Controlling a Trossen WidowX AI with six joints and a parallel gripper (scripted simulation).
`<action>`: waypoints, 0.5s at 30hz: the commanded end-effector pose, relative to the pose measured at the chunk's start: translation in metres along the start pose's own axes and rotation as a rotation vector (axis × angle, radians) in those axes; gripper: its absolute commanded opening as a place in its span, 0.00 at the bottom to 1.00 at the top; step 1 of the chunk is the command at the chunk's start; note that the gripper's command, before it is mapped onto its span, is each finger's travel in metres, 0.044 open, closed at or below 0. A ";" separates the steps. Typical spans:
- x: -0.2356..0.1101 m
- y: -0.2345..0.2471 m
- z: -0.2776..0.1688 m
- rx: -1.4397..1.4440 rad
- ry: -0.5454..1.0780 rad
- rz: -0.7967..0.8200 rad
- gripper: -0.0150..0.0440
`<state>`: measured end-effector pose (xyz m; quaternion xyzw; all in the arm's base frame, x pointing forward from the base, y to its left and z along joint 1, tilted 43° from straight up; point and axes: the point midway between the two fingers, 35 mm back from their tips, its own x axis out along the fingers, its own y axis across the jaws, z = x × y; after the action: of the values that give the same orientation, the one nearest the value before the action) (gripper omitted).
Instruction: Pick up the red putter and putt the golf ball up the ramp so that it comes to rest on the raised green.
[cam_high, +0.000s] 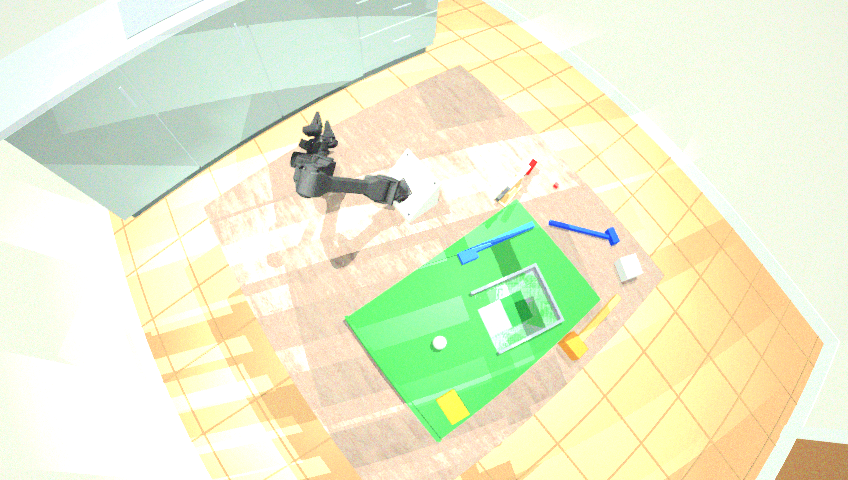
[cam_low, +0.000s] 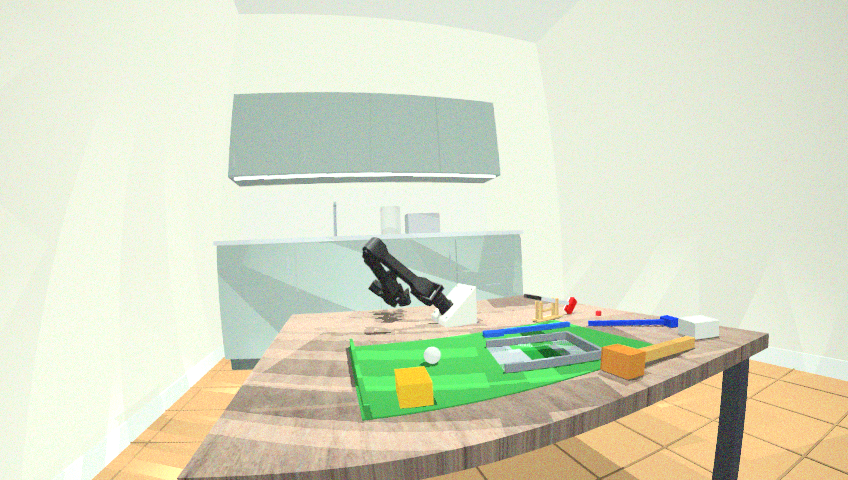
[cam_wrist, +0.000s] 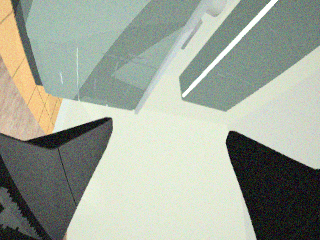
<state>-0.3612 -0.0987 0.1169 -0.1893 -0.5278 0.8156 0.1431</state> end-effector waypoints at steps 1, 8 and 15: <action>0.000 0.000 0.000 -0.001 -0.001 0.000 0.98; -0.007 0.003 0.027 -0.066 -0.053 0.017 1.00; -0.028 -0.014 0.068 -0.090 -0.170 0.038 1.00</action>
<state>-0.3673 -0.1395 0.1371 -0.1632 -0.5698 0.8003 0.0903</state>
